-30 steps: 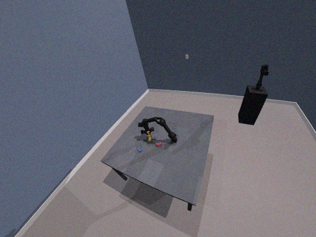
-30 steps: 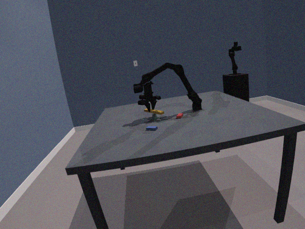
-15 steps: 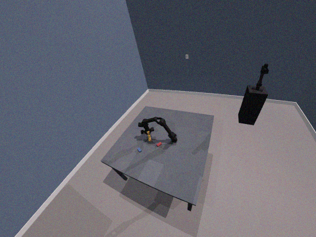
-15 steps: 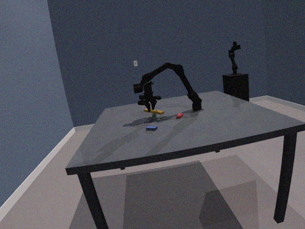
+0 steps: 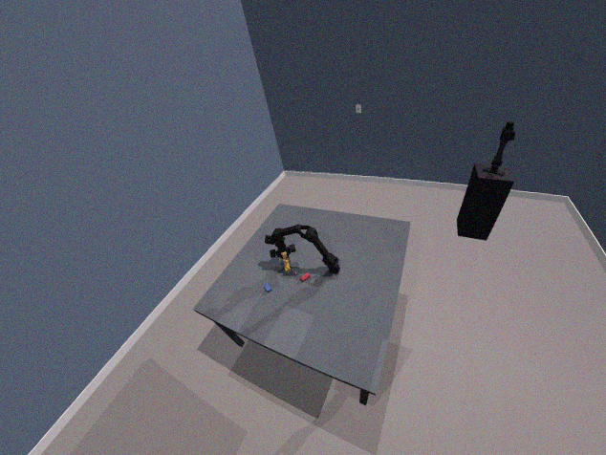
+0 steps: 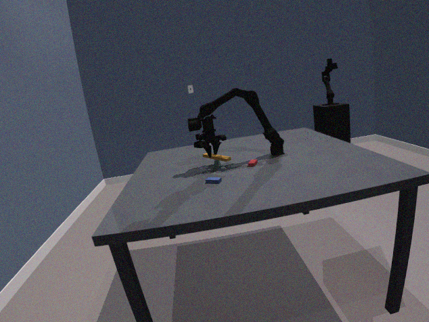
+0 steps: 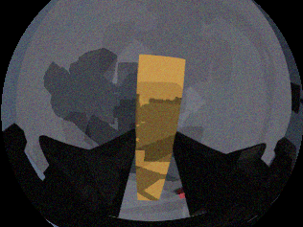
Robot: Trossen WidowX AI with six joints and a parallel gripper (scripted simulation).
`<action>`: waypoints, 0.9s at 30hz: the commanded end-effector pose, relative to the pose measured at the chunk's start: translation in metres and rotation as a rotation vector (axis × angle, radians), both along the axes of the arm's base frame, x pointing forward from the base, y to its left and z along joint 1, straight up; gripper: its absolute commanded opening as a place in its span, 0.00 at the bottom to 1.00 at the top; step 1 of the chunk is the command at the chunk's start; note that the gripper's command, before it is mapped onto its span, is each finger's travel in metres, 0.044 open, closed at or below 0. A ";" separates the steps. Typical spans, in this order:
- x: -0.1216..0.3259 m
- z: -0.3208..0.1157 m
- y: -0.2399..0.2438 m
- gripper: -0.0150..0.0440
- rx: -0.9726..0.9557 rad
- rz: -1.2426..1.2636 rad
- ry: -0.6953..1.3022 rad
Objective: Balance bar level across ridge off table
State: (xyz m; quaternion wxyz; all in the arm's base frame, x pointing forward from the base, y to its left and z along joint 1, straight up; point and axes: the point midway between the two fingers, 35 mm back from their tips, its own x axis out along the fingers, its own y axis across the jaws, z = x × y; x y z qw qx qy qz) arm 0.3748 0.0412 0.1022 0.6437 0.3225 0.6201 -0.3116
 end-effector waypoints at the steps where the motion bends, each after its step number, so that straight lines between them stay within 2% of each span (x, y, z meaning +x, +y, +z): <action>1: 0.000 0.000 0.001 0.25 0.005 -0.001 -0.001; 27: 0.000 -0.003 0.001 0.25 0.005 -0.001 -0.001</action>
